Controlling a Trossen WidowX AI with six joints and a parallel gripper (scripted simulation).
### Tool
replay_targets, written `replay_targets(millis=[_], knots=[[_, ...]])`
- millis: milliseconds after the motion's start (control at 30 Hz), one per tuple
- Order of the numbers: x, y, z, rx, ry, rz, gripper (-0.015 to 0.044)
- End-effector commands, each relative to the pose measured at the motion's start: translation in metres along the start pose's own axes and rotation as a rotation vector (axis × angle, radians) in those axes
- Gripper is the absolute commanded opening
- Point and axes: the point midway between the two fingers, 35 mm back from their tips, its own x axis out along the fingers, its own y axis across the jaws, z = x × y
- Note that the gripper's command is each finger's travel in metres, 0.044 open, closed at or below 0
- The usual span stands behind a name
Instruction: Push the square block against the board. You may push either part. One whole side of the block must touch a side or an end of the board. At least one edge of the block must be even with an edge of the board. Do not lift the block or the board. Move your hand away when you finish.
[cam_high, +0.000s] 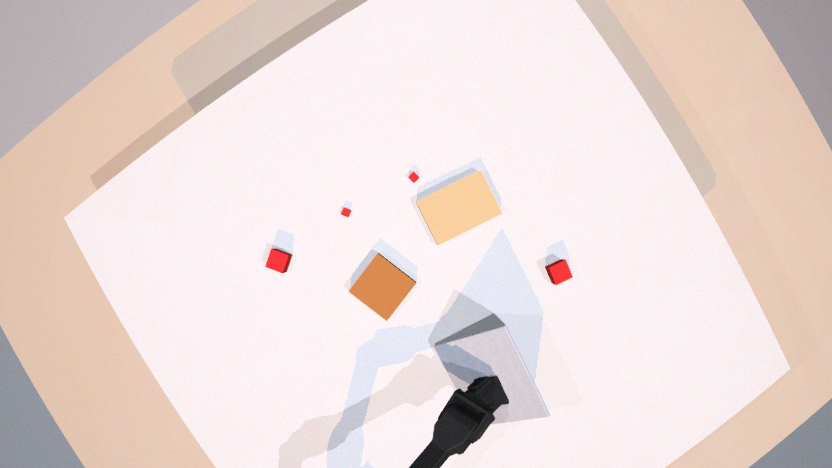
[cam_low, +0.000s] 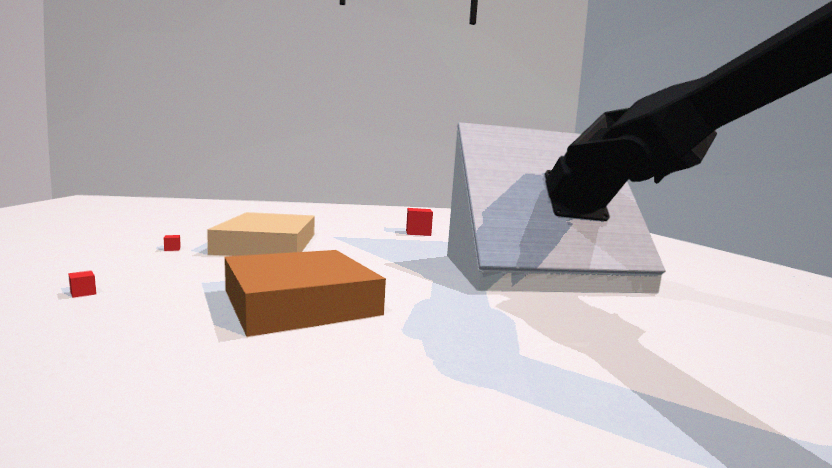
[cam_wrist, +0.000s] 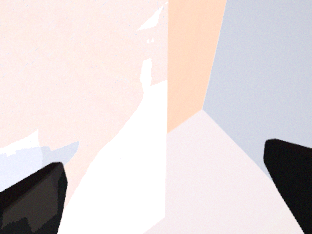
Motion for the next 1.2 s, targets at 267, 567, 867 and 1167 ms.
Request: replay_targets(millis=[267,567,867,1167], knots=[[0.023,0.003,-0.011,0.004,0.025,0.035,0.0164],[0.088,0.014,-0.054,0.028,0.1,0.139,0.0],[0.155,0.033,-0.122,0.08,0.185,0.257,0.0],[0.202,0.064,-0.199,0.154,0.273,0.38,0.0]])
